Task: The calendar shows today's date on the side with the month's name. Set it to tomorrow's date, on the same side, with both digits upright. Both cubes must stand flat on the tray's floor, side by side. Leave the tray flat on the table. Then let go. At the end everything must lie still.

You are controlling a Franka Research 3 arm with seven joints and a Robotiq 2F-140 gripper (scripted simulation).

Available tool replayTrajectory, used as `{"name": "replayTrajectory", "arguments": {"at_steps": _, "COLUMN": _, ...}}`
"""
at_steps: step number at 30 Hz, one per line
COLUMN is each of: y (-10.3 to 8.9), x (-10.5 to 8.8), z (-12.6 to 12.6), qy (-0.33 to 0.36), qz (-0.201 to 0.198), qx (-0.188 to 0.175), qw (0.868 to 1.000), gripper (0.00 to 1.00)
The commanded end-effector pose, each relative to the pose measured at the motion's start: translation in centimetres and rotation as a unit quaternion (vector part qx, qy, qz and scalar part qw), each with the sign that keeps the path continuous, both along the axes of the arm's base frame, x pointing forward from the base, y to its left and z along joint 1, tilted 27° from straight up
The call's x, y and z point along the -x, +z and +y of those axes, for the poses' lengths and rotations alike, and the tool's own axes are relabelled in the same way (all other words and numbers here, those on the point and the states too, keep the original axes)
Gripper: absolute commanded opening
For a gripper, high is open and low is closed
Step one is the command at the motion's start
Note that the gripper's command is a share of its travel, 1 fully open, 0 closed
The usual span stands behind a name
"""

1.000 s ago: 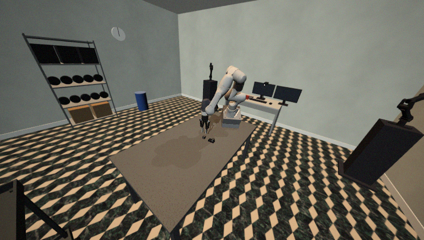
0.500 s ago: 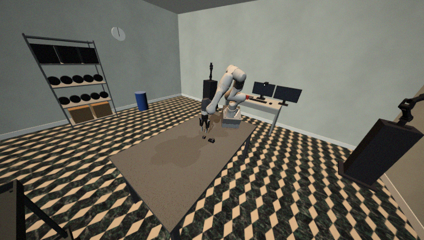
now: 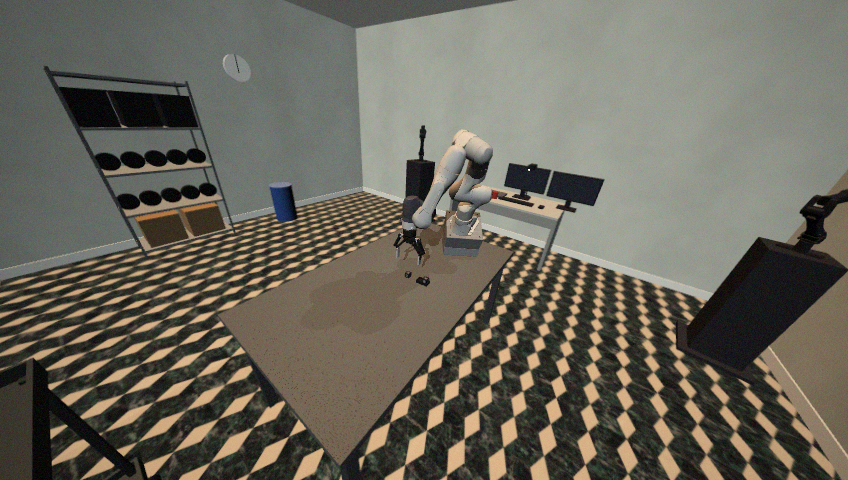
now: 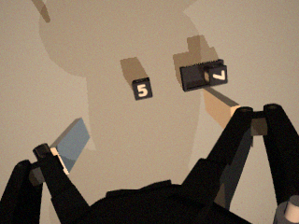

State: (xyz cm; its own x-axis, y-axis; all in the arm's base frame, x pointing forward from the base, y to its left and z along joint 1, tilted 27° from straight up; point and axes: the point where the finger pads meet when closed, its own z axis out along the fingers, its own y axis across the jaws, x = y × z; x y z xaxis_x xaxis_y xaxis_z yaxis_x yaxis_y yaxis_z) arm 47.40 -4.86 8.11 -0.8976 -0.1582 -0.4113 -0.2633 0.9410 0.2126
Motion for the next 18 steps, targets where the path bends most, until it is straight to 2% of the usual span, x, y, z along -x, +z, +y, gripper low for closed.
{"name": "replayTrajectory", "arguments": {"at_steps": 1, "y": -0.03, "x": 0.08, "z": -0.06, "qy": -0.006, "qz": 0.003, "qx": -0.001, "qw": 1.0, "gripper": 1.0}}
{"name": "replayTrajectory", "arguments": {"at_steps": 4, "y": 0.01, "x": 0.0, "z": -0.01, "qy": -0.002, "qz": 0.001, "qx": -0.001, "qw": 1.0, "gripper": 1.0}}
{"name": "replayTrajectory", "arguments": {"at_steps": 7, "y": -0.07, "x": 0.0, "z": 0.0, "qy": -0.042, "qz": 0.014, "qx": -0.017, "qw": 0.999, "gripper": 1.0}}
{"name": "replayTrajectory", "arguments": {"at_steps": 9, "y": -0.07, "x": 0.0, "z": 0.0, "qy": -0.042, "qz": 0.014, "qx": -0.017, "qw": 0.999, "gripper": 1.0}}
{"name": "replayTrajectory", "arguments": {"at_steps": 11, "y": -0.18, "x": 0.01, "z": 0.0, "qy": -0.098, "qz": 0.033, "qx": -0.039, "qw": 0.994, "gripper": 1.0}}
{"name": "replayTrajectory", "arguments": {"at_steps": 18, "y": -0.3, "x": 0.02, "z": 0.01, "qy": -0.158, "qz": 0.053, "qx": -0.062, "qw": 0.984, "gripper": 1.0}}
